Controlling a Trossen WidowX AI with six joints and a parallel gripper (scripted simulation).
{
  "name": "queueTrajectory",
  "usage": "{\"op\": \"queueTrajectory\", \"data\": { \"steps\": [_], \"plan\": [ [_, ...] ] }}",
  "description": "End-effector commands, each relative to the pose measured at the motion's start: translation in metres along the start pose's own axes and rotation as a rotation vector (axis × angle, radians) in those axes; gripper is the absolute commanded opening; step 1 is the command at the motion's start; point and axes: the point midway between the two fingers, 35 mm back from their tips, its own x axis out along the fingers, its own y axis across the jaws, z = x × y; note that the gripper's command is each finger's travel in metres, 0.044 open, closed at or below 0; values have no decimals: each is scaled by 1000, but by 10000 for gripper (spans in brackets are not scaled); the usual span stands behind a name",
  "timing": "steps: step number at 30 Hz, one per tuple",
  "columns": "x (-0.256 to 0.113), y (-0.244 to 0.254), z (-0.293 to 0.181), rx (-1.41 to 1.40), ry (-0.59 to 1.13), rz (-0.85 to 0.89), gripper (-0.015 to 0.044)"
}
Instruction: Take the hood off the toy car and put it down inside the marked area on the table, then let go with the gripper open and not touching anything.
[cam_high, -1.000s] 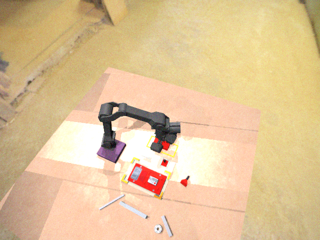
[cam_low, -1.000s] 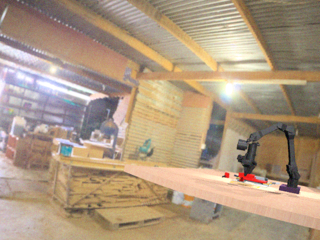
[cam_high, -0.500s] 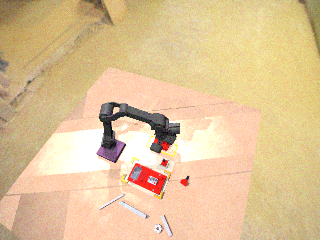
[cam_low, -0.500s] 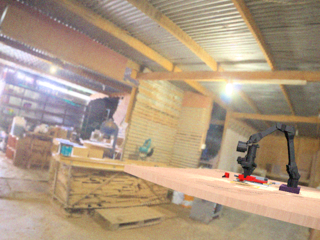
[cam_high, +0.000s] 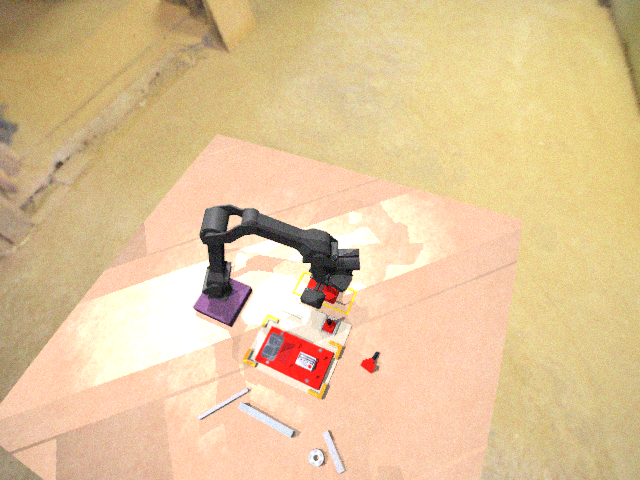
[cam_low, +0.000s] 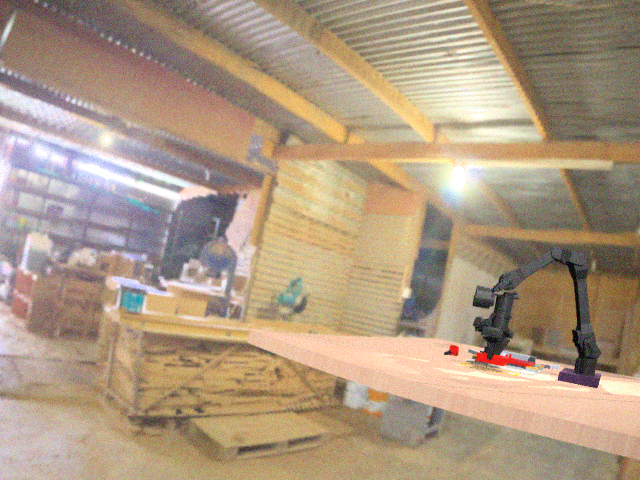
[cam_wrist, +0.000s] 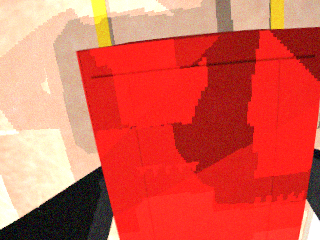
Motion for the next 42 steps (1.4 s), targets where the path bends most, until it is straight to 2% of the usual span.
{"op": "queueTrajectory", "data": {
  "steps": [1, 42],
  "plan": [
    [2, -1, 0, 3, -2, -4, 0],
    [22, -1, 0, 3, -2, -4, 0]
  ]
}}
